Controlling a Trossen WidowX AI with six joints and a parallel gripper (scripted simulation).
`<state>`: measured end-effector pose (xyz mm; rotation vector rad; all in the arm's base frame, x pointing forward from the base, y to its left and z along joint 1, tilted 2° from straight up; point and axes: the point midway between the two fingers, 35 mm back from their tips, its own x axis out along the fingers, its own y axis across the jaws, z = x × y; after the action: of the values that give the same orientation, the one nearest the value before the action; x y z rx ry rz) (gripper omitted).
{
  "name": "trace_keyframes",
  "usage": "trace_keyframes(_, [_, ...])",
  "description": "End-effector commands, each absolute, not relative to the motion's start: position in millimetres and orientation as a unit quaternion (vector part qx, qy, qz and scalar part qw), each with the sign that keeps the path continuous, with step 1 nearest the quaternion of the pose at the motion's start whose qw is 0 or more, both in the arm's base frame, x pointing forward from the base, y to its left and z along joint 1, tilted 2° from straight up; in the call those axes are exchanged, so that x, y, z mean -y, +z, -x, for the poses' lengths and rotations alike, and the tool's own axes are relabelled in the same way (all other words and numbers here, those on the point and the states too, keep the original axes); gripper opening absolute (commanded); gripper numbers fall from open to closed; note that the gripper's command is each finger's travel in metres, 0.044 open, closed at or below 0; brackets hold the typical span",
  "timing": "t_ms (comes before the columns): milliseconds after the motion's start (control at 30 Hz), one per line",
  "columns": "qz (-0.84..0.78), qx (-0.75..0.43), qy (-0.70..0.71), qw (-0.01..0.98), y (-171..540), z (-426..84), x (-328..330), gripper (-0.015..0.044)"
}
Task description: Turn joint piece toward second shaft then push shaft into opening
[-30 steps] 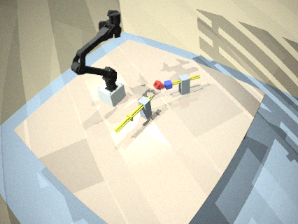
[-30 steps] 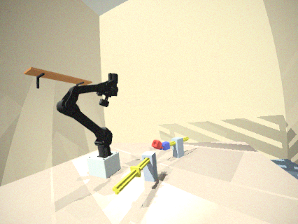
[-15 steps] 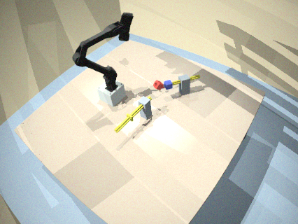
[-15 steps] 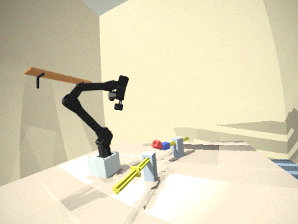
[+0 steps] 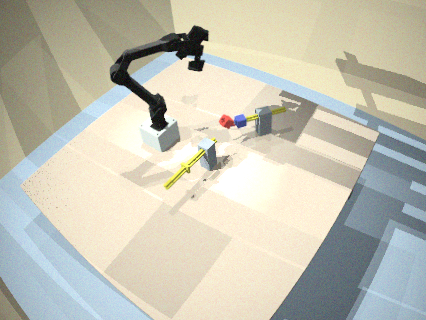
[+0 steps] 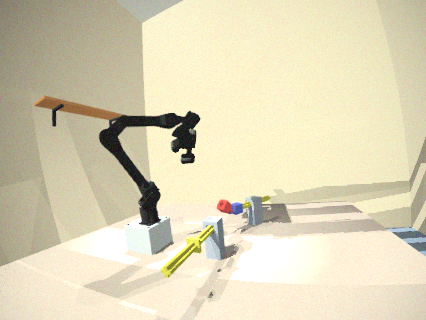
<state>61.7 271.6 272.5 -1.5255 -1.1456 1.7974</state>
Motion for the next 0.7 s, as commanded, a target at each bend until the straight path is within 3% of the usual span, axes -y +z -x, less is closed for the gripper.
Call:
trace_keyframes(0, [0.609, 0.393, 0.647, 0.237, 259, -88, -266, 0.0440])
trace_keyframes(667, [0.744, 0.210, 0.635, 0.009, 183, -198, -169, 0.0440])
